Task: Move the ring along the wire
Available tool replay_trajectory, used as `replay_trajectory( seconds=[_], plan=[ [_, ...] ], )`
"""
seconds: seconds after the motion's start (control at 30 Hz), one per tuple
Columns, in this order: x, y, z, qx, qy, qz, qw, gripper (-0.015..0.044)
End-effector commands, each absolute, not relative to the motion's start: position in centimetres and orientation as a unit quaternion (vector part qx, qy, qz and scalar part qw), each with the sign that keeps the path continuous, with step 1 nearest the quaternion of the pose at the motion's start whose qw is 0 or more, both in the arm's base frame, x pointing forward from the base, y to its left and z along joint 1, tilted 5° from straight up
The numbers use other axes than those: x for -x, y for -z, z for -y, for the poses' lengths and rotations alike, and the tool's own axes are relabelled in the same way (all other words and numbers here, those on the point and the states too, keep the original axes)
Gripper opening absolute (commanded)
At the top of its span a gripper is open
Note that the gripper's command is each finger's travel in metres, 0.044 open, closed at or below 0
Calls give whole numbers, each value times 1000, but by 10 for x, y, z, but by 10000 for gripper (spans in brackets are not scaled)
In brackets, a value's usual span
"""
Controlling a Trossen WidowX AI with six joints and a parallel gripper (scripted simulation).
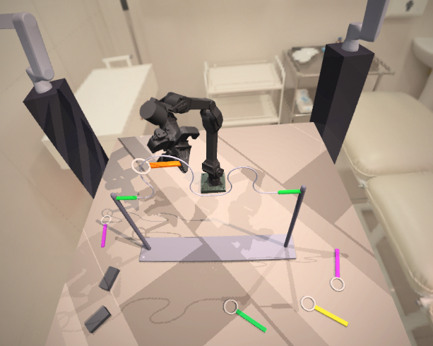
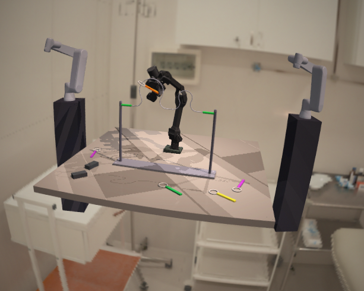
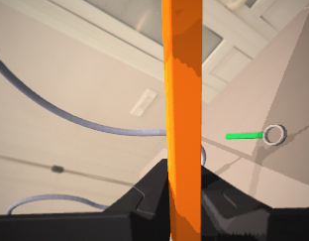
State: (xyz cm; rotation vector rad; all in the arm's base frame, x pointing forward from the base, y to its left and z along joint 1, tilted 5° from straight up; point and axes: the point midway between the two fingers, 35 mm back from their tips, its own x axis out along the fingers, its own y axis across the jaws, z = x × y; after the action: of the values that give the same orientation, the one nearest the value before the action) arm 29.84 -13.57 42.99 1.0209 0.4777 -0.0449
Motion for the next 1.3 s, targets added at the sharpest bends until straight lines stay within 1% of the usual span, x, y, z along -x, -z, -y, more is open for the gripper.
replay_trajectory(
  seconds=[0.0, 1.27],
  plan=[
    [-298, -429, 136, -460, 28, -230, 857, -150],
    [-295, -416, 151, -221, 102, -264, 933, -150]
  ],
)
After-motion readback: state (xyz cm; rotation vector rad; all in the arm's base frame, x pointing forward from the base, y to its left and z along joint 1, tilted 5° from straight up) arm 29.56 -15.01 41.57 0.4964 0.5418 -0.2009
